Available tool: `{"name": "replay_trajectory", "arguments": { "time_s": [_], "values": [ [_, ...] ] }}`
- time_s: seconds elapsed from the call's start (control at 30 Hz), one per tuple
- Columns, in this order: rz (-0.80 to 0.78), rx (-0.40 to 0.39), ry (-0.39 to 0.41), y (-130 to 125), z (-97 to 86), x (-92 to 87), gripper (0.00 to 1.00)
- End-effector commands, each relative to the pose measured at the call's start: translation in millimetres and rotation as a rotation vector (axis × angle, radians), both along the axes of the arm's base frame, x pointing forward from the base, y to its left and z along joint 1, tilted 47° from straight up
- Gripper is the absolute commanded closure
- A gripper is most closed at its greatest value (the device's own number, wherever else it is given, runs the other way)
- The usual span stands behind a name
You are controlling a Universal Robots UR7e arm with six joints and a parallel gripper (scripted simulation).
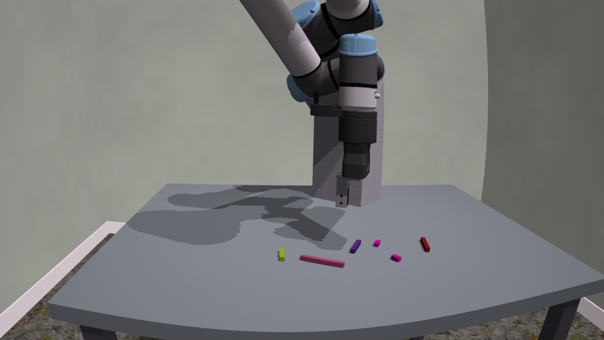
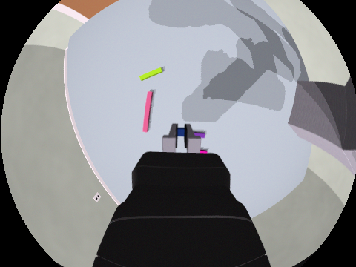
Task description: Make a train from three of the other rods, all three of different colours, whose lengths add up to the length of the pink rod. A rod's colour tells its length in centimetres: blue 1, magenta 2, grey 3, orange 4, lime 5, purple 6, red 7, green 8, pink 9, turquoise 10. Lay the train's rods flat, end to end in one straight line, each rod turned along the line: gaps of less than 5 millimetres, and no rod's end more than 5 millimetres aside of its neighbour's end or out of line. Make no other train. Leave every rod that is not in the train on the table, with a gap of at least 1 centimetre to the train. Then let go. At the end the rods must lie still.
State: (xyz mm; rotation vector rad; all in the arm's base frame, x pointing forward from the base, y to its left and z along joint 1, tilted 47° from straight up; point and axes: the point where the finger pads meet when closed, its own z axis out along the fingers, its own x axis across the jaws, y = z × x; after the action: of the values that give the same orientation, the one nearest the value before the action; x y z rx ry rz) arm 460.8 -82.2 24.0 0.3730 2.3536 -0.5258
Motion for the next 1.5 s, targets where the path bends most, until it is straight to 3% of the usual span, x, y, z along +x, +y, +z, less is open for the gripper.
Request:
{"name": "replay_trajectory", "arguments": {
  "time_s": [0.0,0.27,0.53,0.6,0.8,0.97,1.47],
  "values": [
    [0.003,-0.001,0.001,2,-0.8,0.7,0.76],
    [0.035,-0.017,0.031,26,-19.8,5.4,0.76],
    [0.125,-0.082,0.108,92,-72.3,4.3,0.76],
    [0.125,-0.082,0.108,92,-72.3,4.3,0.76],
    [0.206,-0.156,0.156,145,-115.3,-9.6,0.76],
    [0.253,-0.203,0.175,173,-138.5,-22.1,0.76],
    [0.269,-0.222,0.182,182,-146.5,-28.4,0.76]
  ]
}}
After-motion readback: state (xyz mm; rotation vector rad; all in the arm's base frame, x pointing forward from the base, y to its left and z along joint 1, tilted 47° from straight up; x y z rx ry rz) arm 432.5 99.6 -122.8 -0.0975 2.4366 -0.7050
